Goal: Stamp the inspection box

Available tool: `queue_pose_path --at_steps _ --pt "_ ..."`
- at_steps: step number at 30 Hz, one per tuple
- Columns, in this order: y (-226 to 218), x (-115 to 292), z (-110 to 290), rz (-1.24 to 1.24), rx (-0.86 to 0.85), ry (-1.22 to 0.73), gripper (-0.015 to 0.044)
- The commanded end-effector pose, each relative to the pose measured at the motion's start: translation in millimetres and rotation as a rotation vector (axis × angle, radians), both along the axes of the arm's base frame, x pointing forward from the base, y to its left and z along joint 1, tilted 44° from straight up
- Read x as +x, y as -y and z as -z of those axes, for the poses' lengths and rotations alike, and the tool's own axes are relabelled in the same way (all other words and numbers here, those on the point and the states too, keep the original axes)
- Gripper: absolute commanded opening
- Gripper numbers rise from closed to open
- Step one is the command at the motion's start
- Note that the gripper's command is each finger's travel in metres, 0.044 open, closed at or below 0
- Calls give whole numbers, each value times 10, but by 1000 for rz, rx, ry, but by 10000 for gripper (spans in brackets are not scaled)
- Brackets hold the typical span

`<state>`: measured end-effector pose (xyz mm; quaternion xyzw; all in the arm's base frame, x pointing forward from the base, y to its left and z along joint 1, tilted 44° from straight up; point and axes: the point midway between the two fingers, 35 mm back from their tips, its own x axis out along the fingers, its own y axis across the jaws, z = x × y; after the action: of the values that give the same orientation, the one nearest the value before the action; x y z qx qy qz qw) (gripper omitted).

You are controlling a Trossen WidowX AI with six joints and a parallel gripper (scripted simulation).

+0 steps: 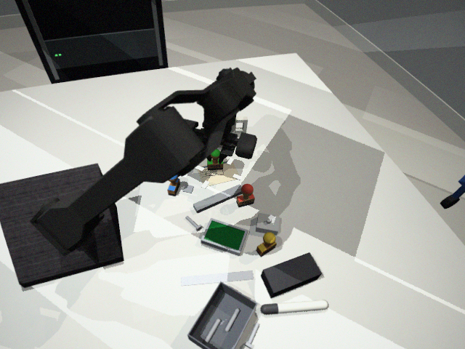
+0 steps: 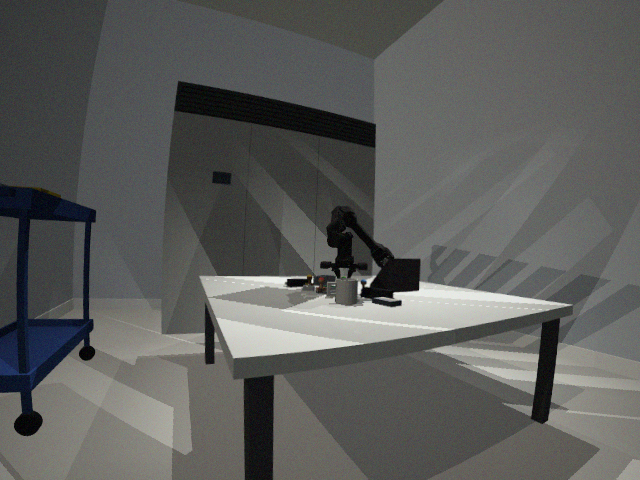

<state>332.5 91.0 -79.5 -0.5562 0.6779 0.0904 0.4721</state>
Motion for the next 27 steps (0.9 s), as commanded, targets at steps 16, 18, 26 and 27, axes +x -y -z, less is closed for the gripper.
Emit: queue_pose_path --at_steps 16,18,26,27 --pt "105 -13 88 -2 -12 -4 0" --pt "105 -13 88 -2 -12 -4 0" --pt "105 -13 88 -2 -12 -4 0" --pt "107 -13 90 -2 -12 -4 0"
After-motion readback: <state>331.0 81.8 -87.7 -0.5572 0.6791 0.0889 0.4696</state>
